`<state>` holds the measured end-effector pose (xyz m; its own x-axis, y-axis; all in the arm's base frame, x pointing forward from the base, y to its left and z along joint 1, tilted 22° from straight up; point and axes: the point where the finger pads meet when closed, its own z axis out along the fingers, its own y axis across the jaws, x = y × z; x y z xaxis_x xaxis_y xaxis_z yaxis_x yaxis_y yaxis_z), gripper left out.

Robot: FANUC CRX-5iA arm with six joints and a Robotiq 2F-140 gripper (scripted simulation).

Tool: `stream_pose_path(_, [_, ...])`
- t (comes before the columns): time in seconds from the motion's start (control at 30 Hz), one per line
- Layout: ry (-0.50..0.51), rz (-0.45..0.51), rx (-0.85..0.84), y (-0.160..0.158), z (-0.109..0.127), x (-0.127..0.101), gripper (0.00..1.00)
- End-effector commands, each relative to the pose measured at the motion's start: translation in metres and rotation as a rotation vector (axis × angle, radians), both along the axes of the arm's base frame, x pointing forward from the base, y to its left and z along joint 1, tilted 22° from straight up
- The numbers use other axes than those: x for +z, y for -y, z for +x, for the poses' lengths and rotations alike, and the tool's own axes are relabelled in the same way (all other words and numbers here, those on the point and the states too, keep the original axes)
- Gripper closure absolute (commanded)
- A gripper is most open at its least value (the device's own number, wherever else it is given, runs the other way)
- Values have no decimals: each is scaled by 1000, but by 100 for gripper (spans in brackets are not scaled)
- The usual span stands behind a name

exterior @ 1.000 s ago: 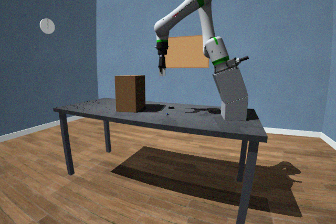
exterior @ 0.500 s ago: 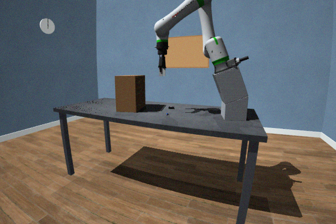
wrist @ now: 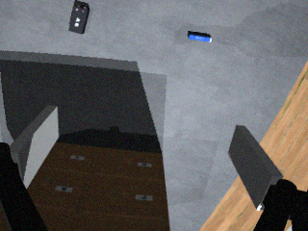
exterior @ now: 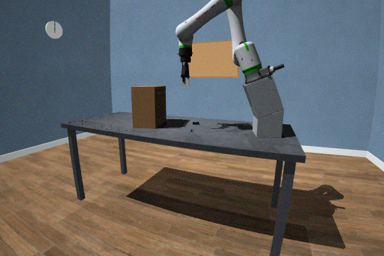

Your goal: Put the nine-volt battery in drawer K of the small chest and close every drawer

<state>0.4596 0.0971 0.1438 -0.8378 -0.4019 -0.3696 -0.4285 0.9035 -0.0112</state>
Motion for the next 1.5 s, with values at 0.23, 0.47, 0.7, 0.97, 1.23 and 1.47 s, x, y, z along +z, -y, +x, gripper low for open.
stream_pose_path(0.23, [0, 1, 0, 56, 35, 30, 0])
stream_pose_path(0.47, [0, 1, 0, 90, 56, 47, 0])
stream_pose_path(0.7, [-1, 1, 0, 112, 69, 59, 0])
stream_pose_path(0.97, [2, 3, 0, 112, 69, 59, 0])
stream_pose_path(1.23, [37, 19, 0, 110, 73, 57, 0])
stream_pose_path(1.47, [129, 63, 1, 106, 83, 52, 0])
